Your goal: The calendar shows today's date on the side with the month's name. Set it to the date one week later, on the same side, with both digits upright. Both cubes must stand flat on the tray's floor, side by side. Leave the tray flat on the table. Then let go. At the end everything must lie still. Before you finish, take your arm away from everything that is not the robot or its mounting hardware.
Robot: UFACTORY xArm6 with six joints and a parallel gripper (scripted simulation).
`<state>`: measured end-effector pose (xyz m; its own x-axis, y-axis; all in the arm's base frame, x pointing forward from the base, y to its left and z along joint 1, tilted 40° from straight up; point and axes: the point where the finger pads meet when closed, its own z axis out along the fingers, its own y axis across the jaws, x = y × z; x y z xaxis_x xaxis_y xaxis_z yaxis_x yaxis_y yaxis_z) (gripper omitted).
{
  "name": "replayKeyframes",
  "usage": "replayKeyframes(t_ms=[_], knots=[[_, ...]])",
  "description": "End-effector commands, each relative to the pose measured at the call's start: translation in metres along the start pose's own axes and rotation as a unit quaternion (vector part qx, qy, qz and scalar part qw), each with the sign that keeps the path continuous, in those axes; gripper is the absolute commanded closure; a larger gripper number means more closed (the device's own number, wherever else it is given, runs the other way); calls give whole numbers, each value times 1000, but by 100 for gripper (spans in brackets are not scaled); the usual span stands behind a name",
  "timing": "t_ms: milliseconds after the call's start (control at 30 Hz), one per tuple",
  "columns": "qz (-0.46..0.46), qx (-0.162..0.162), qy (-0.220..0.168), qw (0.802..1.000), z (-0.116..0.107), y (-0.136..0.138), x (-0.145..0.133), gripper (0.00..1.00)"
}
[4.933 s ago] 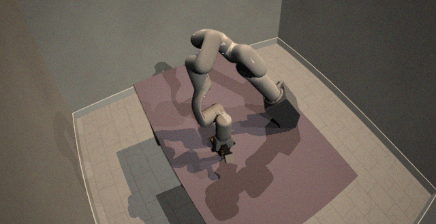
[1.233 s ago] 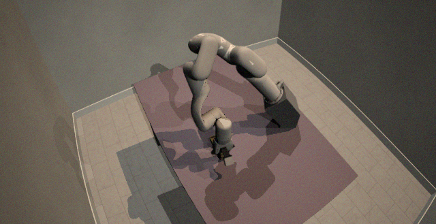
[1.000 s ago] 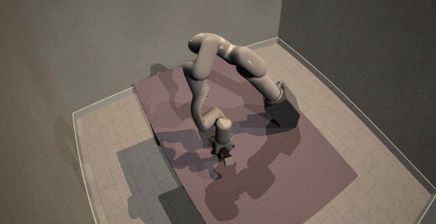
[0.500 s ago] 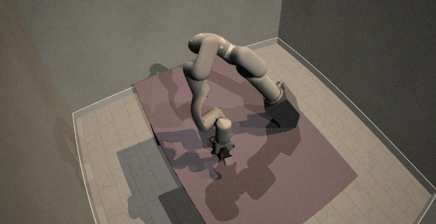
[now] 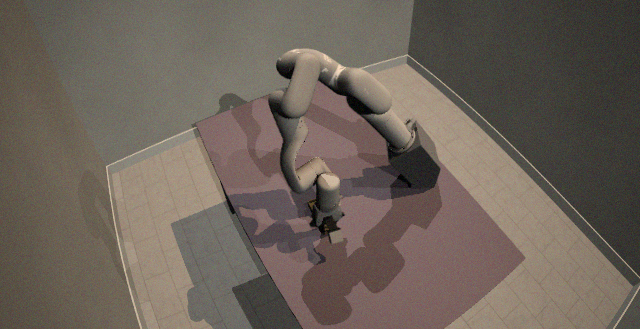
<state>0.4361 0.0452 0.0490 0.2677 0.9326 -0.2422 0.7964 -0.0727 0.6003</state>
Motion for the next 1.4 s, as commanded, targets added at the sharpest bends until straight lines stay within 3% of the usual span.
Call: replayKeyframes(t_ms=[0, 1167, 1367], knots=[[0, -1, 1, 1000, -1, 1, 1, 71], [0, -1, 1, 1000, -1, 1, 1, 71], [0, -1, 1, 1000, -1, 1, 1, 63]])
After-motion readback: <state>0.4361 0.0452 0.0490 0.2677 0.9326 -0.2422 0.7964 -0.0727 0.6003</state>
